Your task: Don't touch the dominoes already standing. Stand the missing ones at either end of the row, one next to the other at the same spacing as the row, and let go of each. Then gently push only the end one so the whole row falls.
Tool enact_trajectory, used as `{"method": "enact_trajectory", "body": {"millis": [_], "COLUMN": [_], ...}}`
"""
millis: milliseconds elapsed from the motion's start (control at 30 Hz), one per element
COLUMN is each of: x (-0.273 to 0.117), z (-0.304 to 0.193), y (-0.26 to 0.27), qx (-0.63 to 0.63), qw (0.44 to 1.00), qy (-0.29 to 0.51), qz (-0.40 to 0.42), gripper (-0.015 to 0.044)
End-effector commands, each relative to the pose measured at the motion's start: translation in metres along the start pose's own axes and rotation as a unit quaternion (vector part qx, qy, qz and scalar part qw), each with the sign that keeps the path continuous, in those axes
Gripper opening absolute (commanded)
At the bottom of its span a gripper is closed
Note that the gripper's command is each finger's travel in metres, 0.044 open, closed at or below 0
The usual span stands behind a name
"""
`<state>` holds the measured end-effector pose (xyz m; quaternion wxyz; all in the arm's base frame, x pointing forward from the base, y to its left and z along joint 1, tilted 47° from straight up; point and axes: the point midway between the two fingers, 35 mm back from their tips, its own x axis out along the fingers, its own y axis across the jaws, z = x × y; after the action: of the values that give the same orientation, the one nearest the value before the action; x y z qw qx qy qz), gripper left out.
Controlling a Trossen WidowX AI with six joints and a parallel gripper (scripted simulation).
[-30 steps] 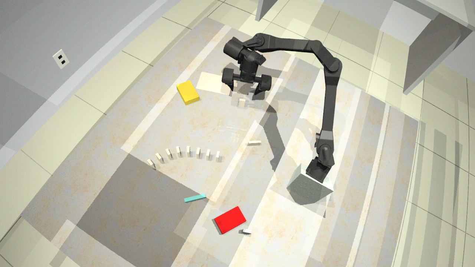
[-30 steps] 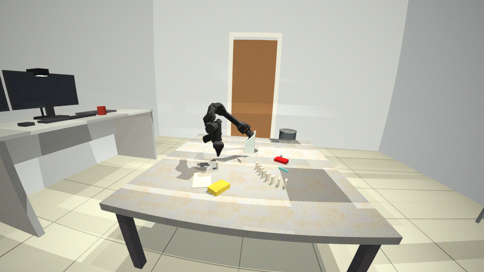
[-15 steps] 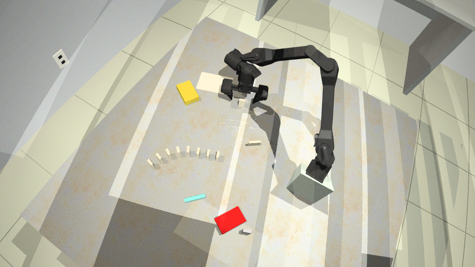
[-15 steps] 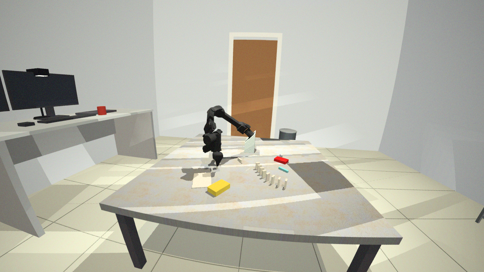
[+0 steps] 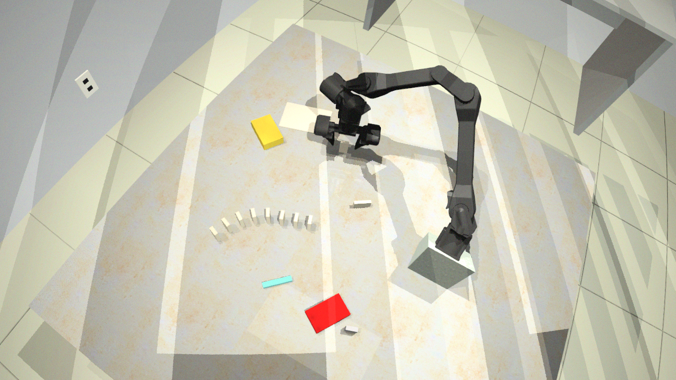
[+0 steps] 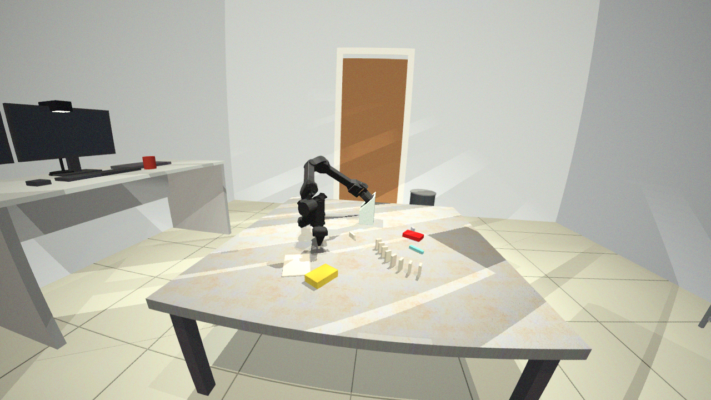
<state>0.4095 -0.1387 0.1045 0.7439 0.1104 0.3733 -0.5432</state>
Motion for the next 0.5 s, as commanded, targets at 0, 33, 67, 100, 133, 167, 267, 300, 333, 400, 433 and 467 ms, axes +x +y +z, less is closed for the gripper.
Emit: {"method": "enact_trajectory", "body": {"millis": [0, 33, 67, 100, 133, 167, 267, 300, 333, 400, 433, 467], "x": [0.0015, 0.0015, 0.0015, 0.0015, 0.0015, 0.0015, 0.0015, 0.0015, 0.0015, 0.0015, 0.0015, 0.0015], "z": [-0.0019, -0.0019, -0.0019, -0.0019, -0.0019, -0.0019, -0.0019, -0.0019, -0.0019, -0.0019, -0.0019, -0.0019], "y": [0.0001, 0.0001, 0.0001, 0.0001, 0.0001, 0.0001, 0.0001, 0.0001, 0.0001, 0.0001, 0.0001, 0.0001], "qx": [-0.003, -0.003, -0.003, -0.003, -0.003, -0.003, -0.003, -0.003, -0.003, -0.003, -0.003, -0.003], "qw": [1.000, 1.000, 1.000, 1.000, 1.000, 1.000, 1.000, 1.000, 1.000, 1.000, 1.000, 1.000], "qy": [0.002, 0.002, 0.002, 0.002, 0.002, 0.002, 0.002, 0.002, 0.002, 0.002, 0.002, 0.002], "qz": [0.000, 0.000, 0.000, 0.000, 0.000, 0.000, 0.000, 0.000, 0.000, 0.000, 0.000, 0.000], "gripper": [0.0230, 0.0204, 0.0178, 0.0151, 0.0125, 0.0107, 0.0107, 0.0107, 0.0107, 0.0107, 0.0107, 0.0107]}}
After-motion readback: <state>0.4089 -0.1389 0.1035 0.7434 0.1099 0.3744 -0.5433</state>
